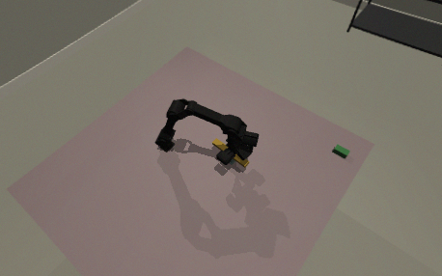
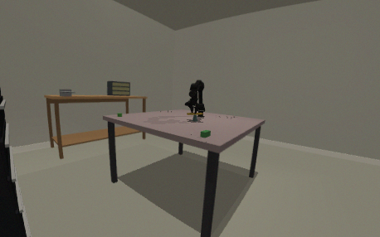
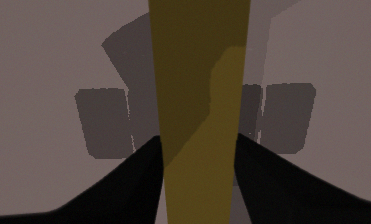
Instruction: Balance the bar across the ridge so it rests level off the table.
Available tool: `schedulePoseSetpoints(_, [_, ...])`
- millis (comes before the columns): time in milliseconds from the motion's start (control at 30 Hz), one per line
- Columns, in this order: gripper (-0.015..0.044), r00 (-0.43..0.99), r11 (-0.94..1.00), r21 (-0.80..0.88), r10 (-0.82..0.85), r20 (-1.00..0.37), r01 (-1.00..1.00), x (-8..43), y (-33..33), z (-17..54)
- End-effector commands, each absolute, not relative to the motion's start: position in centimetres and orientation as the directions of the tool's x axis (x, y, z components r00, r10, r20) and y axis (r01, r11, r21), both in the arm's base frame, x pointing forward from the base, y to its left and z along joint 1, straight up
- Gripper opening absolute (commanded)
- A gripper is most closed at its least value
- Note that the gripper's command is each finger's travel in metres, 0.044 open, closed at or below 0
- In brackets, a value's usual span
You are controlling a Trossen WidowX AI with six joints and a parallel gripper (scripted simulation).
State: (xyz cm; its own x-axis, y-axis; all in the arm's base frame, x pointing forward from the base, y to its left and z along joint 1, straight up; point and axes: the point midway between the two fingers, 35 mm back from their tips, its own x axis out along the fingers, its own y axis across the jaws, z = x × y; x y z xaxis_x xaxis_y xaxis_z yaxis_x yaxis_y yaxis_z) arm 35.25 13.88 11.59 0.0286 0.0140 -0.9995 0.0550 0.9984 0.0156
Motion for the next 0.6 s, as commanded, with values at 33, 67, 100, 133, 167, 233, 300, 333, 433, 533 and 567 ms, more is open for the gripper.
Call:
schedulePoseSetpoints(33, [0.0,0.03,0.998,0.014,0.012,-0.999,0.057,35.28,13.85,11.53])
schedulePoseSetpoints(67, [0.0,0.03,0.998,0.014,0.012,-0.999,0.057,35.28,13.85,11.53])
schedulePoseSetpoints(100, [0.0,0.03,0.998,0.014,0.012,-0.999,0.057,35.28,13.85,11.52])
schedulePoseSetpoints(133, [0.0,0.03,0.998,0.014,0.012,-0.999,0.057,35.28,13.85,11.51])
schedulePoseSetpoints(167, [0.0,0.03,0.998,0.014,0.012,-0.999,0.057,35.28,13.85,11.5])
schedulePoseSetpoints(233, [0.0,0.03,0.998,0.014,0.012,-0.999,0.057,35.28,13.84,11.49])
schedulePoseSetpoints(300, [0.0,0.03,0.998,0.014,0.012,-0.999,0.057,35.27,13.84,11.46])
schedulePoseSetpoints(333, [0.0,0.03,0.998,0.014,0.012,-0.999,0.057,35.27,13.84,11.46])
schedulePoseSetpoints(433, [0.0,0.03,0.998,0.014,0.012,-0.999,0.057,35.27,13.84,11.43])
schedulePoseSetpoints(533, [0.0,0.03,0.998,0.014,0.012,-0.999,0.057,35.27,13.84,11.41])
schedulePoseSetpoints(567, [0.0,0.03,0.998,0.014,0.012,-0.999,0.057,35.27,13.84,11.39])
